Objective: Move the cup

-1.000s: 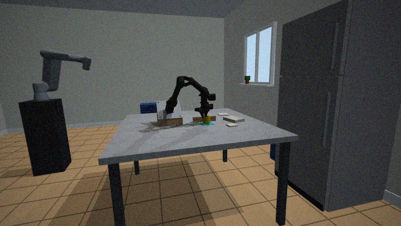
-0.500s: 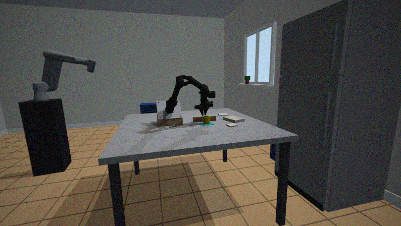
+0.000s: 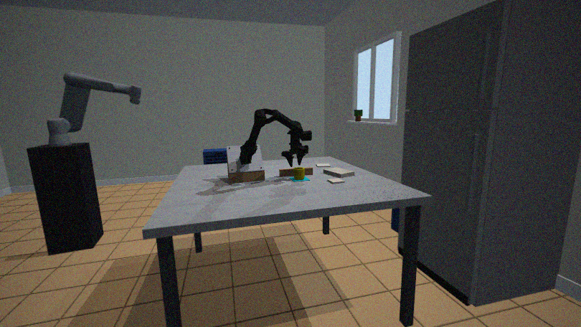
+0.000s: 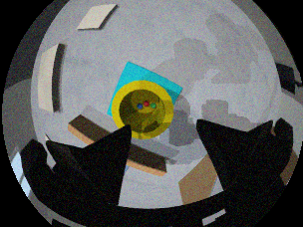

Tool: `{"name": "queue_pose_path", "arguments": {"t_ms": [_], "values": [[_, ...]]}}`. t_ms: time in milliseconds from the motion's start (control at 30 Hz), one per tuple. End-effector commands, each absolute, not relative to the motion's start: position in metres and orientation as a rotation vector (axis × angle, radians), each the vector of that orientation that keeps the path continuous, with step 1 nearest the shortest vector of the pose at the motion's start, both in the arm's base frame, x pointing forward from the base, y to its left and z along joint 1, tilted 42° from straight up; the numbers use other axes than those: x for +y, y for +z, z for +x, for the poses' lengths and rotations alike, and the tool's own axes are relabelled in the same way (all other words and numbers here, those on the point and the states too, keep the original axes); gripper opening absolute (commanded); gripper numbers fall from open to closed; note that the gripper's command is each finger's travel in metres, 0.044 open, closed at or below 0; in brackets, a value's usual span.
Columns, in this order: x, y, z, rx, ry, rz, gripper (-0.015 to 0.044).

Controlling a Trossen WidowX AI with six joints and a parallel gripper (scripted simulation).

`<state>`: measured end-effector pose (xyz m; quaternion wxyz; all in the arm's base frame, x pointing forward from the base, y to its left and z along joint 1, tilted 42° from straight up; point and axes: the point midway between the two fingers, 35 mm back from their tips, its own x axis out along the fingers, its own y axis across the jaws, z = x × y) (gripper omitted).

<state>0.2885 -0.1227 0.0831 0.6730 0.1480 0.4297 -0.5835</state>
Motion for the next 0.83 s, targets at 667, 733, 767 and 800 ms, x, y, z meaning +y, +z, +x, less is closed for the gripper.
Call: {"name": "queue_pose_path", "arguments": {"t_ms": [667,733,767,800], "values": [[-0.081,0.125,0.293,0.961,-1.311,0.325,0.0440],[-0.081,0.125,0.293,0.961,-1.311,0.325,0.0440],[-0.081,0.125,0.293,0.961,-1.311,0.325,0.0440],[-0.081,0.125,0.293,0.961,-1.311,0.325,0.0440]]}}
